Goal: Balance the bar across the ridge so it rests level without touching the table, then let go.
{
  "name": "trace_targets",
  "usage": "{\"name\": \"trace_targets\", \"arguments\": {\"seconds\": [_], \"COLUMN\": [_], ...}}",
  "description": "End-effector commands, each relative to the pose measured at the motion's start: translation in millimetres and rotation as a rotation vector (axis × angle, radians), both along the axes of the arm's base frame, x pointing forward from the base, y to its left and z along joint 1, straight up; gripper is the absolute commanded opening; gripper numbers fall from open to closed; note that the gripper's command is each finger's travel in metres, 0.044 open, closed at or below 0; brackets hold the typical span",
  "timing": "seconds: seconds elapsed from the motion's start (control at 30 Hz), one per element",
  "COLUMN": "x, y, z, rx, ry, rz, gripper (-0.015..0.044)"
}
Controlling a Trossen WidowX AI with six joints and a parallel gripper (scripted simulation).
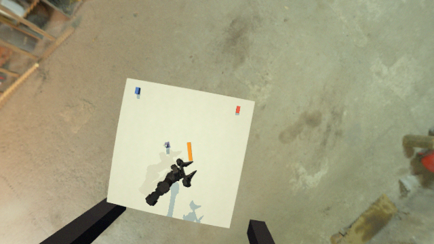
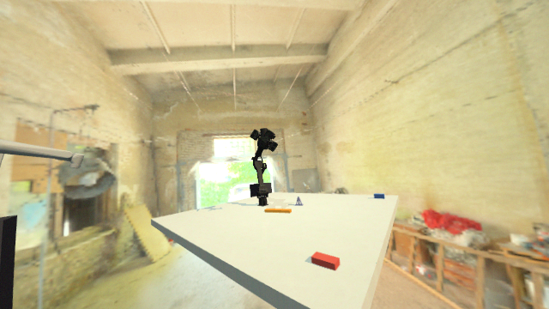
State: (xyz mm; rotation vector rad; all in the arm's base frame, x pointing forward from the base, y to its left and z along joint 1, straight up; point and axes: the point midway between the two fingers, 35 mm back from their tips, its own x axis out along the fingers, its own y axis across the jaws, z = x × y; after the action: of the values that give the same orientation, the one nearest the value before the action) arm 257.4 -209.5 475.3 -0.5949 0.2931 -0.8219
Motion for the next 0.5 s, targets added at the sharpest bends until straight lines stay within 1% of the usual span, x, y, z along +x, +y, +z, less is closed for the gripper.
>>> {"name": "trace_targets", "arguments": {"seconds": [0.0, 0.23, 0.47], "x": [21, 39, 28], "y": [-4, 1, 24], "z": [-53, -160, -257], "rx": [0.084, 0.278, 0.497], "ry": [0.177, 0.514, 0.832], "rz": [0.048, 0.145, 0.248], "gripper": [0.0315, 0.0315, 0.0315]}}
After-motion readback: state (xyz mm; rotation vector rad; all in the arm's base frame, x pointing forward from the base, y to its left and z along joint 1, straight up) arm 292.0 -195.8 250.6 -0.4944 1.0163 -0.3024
